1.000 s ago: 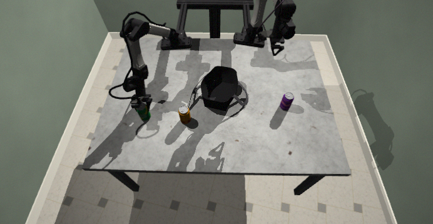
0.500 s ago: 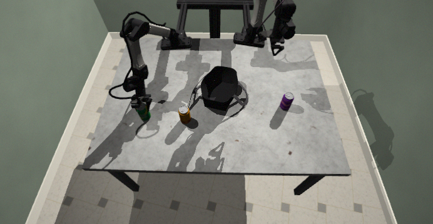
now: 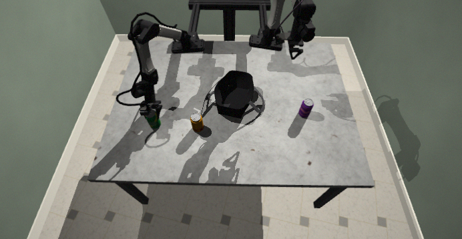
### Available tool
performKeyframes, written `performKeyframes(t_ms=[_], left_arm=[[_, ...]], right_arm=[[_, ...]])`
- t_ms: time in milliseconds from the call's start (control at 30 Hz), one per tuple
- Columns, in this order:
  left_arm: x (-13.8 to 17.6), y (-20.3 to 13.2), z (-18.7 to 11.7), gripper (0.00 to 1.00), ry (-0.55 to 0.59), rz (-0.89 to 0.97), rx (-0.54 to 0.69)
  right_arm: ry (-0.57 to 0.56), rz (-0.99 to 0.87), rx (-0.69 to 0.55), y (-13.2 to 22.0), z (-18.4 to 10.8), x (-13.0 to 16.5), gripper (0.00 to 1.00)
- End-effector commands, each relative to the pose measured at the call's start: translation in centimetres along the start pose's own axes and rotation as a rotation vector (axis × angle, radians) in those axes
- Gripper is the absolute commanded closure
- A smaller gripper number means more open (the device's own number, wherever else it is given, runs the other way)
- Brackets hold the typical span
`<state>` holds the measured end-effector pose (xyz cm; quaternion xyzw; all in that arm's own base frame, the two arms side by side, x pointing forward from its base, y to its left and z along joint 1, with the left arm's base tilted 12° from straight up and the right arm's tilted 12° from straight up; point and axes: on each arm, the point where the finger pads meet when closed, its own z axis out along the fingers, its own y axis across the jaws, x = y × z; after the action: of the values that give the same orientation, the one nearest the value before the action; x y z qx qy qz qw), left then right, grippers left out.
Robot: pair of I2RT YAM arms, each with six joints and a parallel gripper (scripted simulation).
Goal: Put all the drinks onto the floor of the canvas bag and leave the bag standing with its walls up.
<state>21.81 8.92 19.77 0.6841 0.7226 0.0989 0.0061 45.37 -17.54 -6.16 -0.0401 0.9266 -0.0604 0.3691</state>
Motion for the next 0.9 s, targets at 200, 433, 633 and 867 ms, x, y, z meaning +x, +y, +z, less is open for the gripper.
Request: performKeyframes(t_ms=[200, 433, 633, 867], left_arm=[[-0.1, 0.3, -0.2, 0.00, -0.004, 0.004, -0.019], [-0.1, 0.3, -0.2, 0.00, -0.004, 0.004, -0.019], [-0.1, 0.3, -0.2, 0.00, -0.004, 0.004, -0.019], [-0.1, 0.3, -0.2, 0.00, -0.004, 0.004, -0.019]], right_arm=[[-0.085, -0.031, 0.026, -1.0, -0.8, -3.5, 0.30], [-0.026, -0.002, -0.010, 0.3, -1.9, -2.4, 0.30], [-0.045, -0.007, -0.001, -0.4, -3.5, -4.9, 0.30], [-0.120, -0.025, 0.033, -1.2, -4.7, -7.5, 0.30]])
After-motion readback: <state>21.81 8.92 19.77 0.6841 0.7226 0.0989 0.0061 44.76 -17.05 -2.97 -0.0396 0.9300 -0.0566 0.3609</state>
